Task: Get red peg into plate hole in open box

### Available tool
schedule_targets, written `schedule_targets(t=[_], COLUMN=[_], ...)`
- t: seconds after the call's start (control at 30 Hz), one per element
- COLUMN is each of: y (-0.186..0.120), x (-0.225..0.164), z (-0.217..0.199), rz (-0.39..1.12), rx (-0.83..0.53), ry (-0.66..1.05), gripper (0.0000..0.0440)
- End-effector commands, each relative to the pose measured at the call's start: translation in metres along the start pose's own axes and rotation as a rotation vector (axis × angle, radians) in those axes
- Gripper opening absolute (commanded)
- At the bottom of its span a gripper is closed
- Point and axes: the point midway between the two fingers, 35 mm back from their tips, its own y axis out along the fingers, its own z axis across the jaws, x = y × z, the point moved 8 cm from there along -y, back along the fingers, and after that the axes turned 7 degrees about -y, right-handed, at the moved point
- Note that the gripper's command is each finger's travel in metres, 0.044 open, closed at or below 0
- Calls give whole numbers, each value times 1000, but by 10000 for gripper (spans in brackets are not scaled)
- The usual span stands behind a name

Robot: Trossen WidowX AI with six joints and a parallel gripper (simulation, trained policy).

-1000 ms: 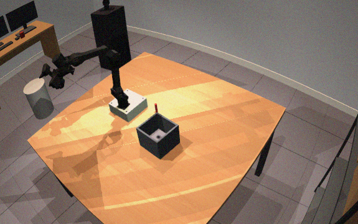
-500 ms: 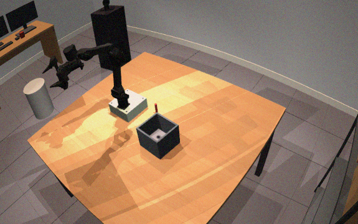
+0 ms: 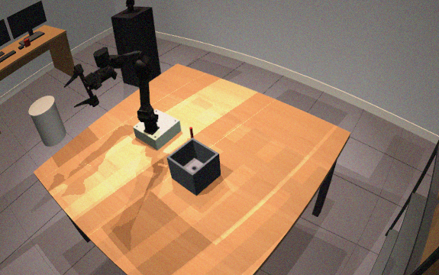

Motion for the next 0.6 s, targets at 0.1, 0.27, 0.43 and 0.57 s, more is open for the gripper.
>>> schedule_targets(t=[0.1,0.27,0.43,0.57], y=[-25,-43,-61,-76], x=[24,38,51,59], z=[12,21,31,40], rz=[-121,-192,-253,-294], rx=[73,142,224,298], ry=[186,309,427,516], gripper=[440,440,440,440])
